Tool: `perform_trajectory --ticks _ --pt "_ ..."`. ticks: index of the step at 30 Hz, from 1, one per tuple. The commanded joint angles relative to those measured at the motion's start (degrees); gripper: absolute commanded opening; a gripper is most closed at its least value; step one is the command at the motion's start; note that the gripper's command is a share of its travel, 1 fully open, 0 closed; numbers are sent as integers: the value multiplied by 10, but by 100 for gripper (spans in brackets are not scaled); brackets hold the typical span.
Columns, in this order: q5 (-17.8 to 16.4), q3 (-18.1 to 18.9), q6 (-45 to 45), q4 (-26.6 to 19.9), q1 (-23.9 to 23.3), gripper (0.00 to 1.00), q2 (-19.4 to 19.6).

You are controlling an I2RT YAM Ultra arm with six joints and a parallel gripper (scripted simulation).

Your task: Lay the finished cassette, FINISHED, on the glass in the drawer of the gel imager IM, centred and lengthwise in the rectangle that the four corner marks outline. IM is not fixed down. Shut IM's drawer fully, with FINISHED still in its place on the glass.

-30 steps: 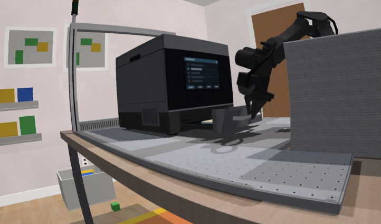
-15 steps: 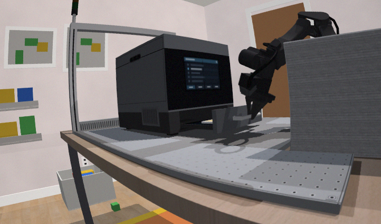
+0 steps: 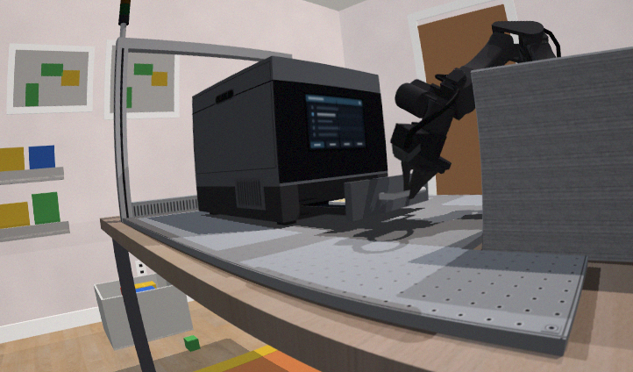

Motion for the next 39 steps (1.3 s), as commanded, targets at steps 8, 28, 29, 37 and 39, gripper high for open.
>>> perform_trajectory --ticks 8,28,29,37,39 --pt "-12 42 -18 17 -8 0 27" --pt "-23 30 -60 79 -18 0 29" --pt "-28 16 -75 113 -20 0 34" --pt "-43 32 -109 175 -28 0 59" --pt "-45 38 -110 174 -29 0 63"
